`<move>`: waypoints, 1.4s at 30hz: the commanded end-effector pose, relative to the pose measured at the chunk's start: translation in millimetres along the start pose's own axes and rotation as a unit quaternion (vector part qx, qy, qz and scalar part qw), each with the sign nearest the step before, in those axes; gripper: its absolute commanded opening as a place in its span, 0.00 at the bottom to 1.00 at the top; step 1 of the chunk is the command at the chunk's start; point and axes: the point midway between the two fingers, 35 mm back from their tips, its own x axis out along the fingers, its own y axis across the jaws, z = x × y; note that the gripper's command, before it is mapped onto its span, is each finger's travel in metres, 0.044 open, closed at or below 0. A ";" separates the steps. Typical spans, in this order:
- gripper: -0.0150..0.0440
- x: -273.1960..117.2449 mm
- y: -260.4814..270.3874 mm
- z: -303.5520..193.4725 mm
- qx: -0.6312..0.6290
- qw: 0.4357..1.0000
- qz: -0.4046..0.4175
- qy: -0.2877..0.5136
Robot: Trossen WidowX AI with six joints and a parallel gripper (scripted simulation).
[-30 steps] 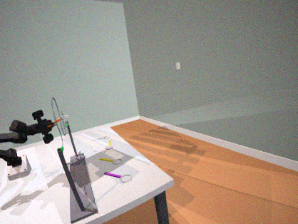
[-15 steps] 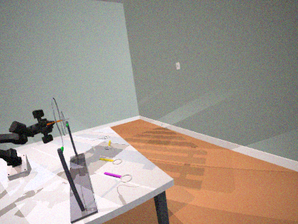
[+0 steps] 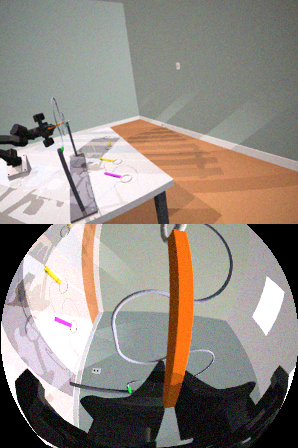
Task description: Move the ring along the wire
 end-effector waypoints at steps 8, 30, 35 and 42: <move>0.00 -6.5 34.8 3.4 0.095 0.994 0.050 0.012; 0.00 -22.7 108.1 37.4 0.325 0.933 0.157 0.002; 0.00 -31.3 121.2 50.3 0.376 0.908 0.183 0.009; 0.00 -44.3 136.1 70.4 0.444 0.869 0.217 0.019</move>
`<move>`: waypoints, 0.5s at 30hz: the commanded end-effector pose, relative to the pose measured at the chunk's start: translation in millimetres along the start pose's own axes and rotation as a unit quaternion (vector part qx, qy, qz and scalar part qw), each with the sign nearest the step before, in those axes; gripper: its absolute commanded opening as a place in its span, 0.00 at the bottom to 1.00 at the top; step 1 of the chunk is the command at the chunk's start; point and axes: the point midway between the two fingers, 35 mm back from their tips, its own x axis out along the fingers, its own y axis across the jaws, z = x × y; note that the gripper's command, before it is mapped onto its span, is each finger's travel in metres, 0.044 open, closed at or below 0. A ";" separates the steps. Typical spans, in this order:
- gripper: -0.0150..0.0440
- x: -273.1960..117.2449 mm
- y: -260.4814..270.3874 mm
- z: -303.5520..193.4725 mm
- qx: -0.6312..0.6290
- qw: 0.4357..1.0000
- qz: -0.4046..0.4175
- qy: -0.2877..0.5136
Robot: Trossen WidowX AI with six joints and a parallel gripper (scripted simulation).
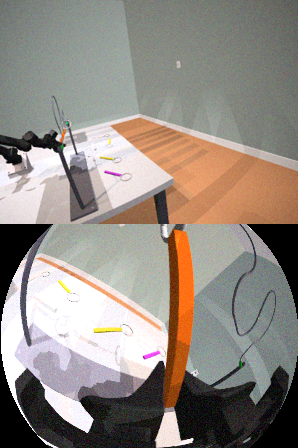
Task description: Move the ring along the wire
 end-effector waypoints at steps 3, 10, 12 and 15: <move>0.00 -4.6 26.8 1.7 0.072 0.997 0.034 0.010; 0.00 -10.5 51.7 7.5 0.143 0.987 0.066 0.020; 0.00 -12.3 58.1 9.7 0.162 0.984 0.074 0.022; 0.00 -15.0 66.9 13.3 0.187 0.978 0.085 0.025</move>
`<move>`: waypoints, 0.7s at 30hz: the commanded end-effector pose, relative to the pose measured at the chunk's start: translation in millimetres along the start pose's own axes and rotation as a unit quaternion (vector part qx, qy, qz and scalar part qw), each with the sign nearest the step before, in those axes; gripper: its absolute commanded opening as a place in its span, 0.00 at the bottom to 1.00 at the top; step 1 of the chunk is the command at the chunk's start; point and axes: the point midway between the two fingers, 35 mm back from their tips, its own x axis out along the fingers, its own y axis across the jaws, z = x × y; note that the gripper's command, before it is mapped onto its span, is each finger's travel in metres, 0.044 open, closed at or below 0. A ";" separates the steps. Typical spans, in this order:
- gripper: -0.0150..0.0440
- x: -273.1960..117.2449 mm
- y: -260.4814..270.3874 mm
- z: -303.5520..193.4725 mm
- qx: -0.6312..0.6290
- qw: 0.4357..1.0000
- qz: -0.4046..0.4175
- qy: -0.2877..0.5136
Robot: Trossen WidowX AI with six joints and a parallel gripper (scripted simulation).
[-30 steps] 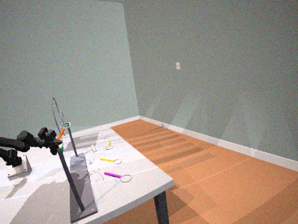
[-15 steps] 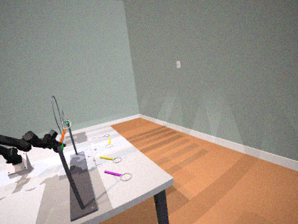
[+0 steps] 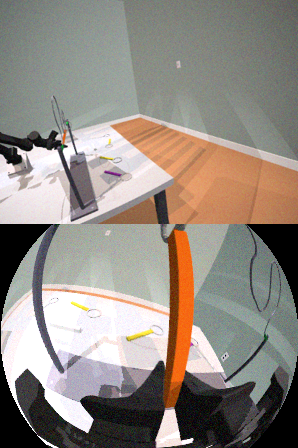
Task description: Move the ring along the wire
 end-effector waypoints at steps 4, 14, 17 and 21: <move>0.00 -5.0 28.0 1.4 0.070 0.997 0.032 0.011; 0.00 -10.6 51.5 7.0 0.122 0.991 0.056 0.018; 0.00 -11.9 56.3 8.5 0.130 0.990 0.059 0.019; 0.00 -13.4 61.9 10.2 0.138 0.988 0.063 0.020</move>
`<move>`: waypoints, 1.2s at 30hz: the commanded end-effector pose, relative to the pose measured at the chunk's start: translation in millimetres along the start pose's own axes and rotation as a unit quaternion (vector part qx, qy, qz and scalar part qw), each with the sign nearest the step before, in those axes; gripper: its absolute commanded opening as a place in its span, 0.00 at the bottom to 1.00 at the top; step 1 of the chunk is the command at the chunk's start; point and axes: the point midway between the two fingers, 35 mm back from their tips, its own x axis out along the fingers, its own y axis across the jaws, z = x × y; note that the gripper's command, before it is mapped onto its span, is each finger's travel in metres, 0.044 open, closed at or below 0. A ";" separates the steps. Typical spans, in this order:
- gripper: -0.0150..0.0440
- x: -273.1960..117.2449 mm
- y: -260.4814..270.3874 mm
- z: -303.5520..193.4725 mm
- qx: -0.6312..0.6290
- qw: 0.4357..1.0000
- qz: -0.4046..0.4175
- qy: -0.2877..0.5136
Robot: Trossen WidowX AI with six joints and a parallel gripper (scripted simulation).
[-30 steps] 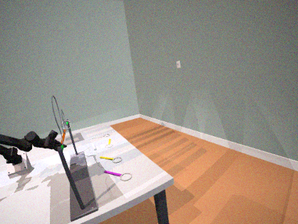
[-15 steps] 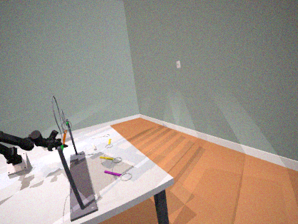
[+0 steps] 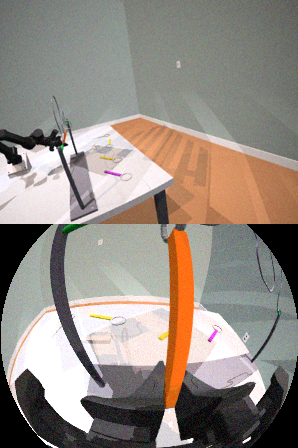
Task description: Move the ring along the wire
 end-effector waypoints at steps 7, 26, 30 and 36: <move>0.00 -2.3 14.6 0.5 0.017 1.000 0.006 0.002; 0.00 -5.1 34.3 1.2 0.020 1.000 0.007 0.001; 0.00 -5.7 38.3 1.3 0.020 1.000 0.007 0.001; 0.00 -6.5 44.3 1.6 0.020 1.000 0.007 0.001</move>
